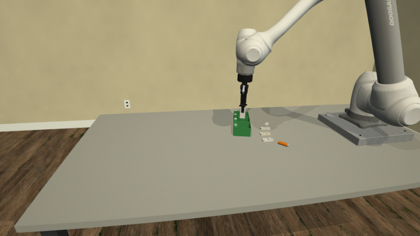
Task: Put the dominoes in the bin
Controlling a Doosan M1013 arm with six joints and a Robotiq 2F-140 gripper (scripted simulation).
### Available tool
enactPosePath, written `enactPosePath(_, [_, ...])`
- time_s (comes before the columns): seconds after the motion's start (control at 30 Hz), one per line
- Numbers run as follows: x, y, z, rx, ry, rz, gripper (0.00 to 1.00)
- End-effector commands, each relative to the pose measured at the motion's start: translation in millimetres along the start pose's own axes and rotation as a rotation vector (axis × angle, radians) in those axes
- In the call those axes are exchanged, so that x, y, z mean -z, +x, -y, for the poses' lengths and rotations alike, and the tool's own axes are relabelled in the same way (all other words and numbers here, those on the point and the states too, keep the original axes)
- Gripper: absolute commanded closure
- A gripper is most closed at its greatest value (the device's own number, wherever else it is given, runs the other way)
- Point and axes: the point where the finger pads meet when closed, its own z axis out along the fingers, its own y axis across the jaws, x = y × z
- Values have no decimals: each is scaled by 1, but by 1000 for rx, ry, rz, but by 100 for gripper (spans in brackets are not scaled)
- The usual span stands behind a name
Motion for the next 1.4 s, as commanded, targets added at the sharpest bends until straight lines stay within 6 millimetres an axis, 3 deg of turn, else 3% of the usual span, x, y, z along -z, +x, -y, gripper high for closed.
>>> enactPosePath(0.0, [11,0,0,0,0,0,95])
enactPosePath(0.2, [24,0,0,0,0,0,95])
enactPosePath(0.7, [24,-10,74,0,0,0,95])
enactPosePath(0.83, [24,-11,83,0,0,0,95])
enactPosePath(1.37, [-8,-11,83,0,0,0,95])
